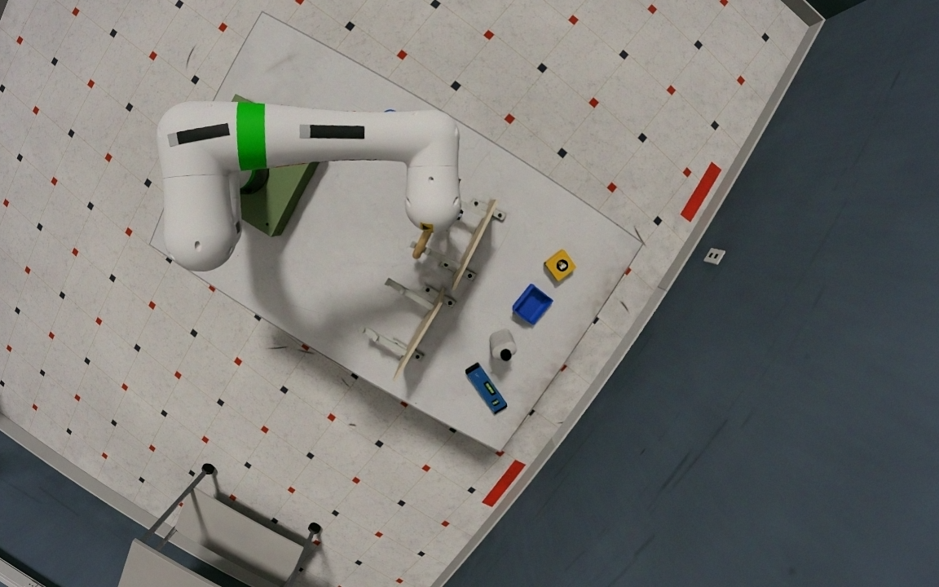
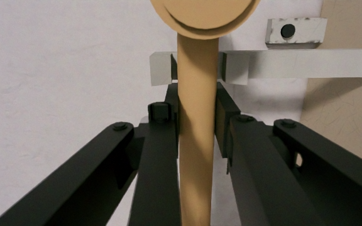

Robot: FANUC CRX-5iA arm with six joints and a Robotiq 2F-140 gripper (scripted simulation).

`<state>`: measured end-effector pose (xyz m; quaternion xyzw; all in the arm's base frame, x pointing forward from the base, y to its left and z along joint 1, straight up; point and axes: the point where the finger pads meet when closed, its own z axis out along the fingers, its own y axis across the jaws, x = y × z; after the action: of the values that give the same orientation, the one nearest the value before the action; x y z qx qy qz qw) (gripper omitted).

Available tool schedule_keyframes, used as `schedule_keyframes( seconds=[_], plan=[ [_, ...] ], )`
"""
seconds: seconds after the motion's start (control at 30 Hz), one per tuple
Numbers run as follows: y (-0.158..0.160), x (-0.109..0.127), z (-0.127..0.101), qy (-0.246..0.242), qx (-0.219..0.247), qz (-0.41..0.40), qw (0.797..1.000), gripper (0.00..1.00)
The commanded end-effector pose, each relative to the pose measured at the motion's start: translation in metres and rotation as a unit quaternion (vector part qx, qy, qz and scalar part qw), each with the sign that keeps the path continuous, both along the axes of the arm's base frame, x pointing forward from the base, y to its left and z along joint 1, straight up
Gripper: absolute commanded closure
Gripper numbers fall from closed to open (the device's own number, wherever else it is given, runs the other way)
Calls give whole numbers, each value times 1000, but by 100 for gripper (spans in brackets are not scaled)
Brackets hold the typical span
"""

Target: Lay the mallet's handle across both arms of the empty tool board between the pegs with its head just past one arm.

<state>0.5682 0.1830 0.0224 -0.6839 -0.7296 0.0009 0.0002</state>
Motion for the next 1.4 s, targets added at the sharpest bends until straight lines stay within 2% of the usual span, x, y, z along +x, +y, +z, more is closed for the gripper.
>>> schedule_keyframes(
  seconds=[0.0, 0.4, 0.43, 1.37],
  plan=[
    [0, 1, 0, -1, 0, 0, 1000, 90],
    [0, 1, 0, -1, 0, 0, 1000, 90],
    [0, 1, 0, -1, 0, 0, 1000, 0],
    [0, 1, 0, -1, 0, 0, 1000, 0]
  ],
)
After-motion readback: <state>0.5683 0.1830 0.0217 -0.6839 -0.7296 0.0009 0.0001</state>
